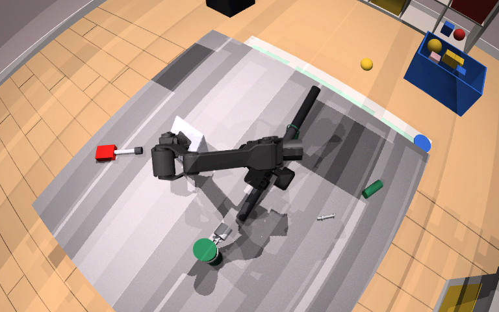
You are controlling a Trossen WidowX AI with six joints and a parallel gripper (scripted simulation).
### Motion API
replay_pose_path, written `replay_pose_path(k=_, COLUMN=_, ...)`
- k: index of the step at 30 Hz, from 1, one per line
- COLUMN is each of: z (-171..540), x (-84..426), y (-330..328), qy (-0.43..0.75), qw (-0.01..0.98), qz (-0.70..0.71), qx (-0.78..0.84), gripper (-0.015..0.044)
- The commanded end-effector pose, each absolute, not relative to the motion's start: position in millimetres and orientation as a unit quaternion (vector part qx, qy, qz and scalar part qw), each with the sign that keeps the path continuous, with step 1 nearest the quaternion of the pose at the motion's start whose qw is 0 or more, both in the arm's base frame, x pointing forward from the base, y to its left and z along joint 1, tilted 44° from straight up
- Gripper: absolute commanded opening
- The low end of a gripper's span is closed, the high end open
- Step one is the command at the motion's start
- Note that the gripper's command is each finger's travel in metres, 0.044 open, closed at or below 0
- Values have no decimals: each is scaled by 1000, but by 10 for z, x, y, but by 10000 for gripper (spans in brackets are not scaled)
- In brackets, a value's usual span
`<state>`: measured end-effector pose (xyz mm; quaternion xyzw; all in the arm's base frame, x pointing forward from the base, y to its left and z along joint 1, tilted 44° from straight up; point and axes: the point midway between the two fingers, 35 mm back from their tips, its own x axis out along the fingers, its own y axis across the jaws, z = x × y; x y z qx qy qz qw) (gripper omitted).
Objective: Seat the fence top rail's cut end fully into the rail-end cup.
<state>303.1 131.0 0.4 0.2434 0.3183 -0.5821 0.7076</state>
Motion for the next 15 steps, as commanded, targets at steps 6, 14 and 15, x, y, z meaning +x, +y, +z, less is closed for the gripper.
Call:
replay_pose_path(k=6, z=-185, x=3042, y=1097, qy=317, qw=706, qz=-587, qx=237, gripper=440)
replay_pose_path(k=14, z=-263, x=3055, y=1023, qy=317, qw=706, qz=-587, qx=237, gripper=440)
replay_pose_path(k=15, z=-273, x=3057, y=1015, qy=317, qw=706, qz=-587, qx=237, gripper=440)
